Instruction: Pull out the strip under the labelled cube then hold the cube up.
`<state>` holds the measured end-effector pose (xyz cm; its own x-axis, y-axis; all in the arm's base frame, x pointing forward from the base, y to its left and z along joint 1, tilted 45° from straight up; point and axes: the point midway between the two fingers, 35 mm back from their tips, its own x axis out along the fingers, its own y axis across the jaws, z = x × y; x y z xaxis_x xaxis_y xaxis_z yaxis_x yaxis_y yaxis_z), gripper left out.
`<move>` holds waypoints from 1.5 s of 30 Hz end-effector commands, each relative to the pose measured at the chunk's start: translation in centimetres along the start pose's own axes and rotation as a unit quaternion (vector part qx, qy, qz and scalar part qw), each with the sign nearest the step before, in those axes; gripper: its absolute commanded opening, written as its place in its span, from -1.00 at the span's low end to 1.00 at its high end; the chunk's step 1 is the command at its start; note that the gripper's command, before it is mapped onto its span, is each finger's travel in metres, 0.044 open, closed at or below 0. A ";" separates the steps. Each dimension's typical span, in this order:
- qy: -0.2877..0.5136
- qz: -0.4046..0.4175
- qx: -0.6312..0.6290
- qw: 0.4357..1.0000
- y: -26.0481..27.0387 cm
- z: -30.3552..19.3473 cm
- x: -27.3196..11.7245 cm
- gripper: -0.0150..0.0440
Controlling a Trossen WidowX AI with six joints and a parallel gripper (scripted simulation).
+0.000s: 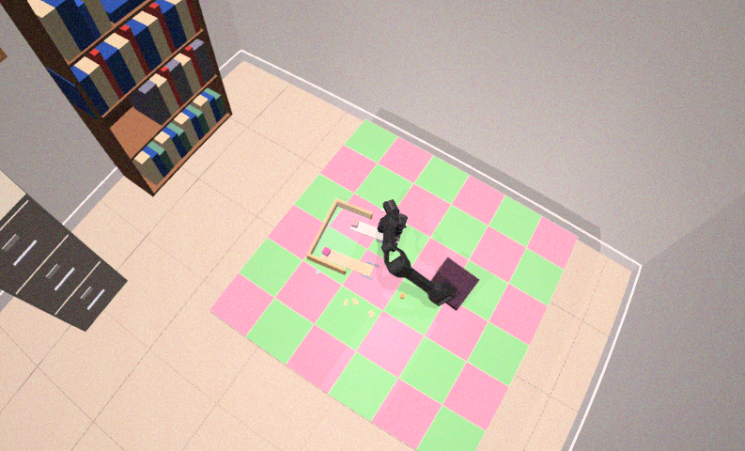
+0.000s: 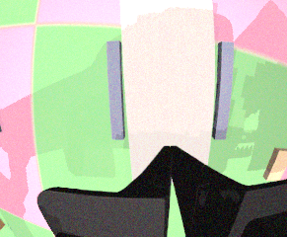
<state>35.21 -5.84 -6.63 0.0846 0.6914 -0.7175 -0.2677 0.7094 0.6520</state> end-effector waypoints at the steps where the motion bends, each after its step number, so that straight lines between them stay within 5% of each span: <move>1: 0.010 0.003 0.002 1.000 0.1 -1.3 0.5 -0.49; 45: 0.011 0.002 0.003 1.000 0.3 -7.9 0.4 -0.49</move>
<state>28.77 -6.81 -8.21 0.0872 0.6896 -0.7189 -0.2660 0.7116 0.6503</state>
